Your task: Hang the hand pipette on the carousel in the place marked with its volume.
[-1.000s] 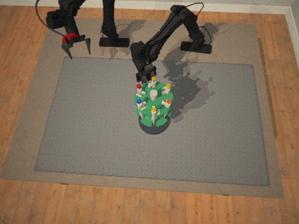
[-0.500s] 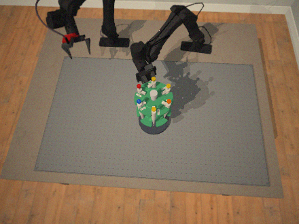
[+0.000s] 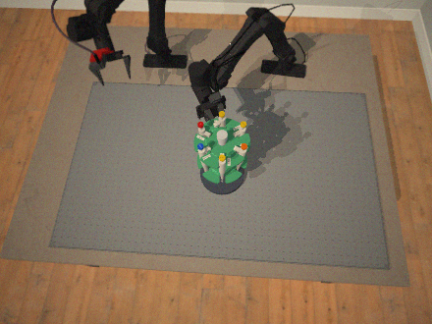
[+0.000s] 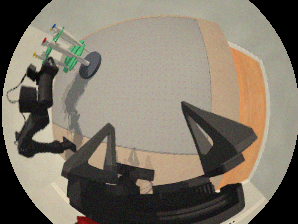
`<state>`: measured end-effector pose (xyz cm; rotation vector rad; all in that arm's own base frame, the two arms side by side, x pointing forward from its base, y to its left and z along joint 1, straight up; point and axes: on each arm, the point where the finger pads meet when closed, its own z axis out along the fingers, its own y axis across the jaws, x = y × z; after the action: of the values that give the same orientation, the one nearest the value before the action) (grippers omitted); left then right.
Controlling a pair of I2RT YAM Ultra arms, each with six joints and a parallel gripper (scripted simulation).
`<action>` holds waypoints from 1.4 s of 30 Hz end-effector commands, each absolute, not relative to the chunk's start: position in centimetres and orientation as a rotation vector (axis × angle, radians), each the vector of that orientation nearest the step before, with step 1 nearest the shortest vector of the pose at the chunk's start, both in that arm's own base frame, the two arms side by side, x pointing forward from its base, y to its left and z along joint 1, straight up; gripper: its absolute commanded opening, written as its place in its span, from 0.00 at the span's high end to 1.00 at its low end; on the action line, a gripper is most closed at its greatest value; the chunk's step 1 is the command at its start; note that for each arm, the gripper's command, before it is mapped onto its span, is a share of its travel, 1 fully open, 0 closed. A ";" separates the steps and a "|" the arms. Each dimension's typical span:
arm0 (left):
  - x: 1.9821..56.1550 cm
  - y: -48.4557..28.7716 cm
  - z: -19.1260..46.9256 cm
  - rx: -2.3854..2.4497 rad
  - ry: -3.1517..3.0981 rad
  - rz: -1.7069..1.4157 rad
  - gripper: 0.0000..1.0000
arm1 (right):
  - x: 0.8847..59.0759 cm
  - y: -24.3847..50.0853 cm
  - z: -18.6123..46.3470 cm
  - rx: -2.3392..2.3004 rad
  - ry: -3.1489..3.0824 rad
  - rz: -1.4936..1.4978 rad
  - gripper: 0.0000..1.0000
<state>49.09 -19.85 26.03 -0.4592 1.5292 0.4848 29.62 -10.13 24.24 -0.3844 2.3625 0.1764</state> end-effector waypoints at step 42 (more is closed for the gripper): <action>48.2 -19.7 28.6 -0.527 1.483 0.439 0.88 | 30.0 -10.3 25.3 -0.402 2.321 0.156 0.00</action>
<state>48.81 -19.84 25.77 -0.4627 1.5299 0.4931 29.62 -10.13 24.24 -0.3844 2.3625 0.1764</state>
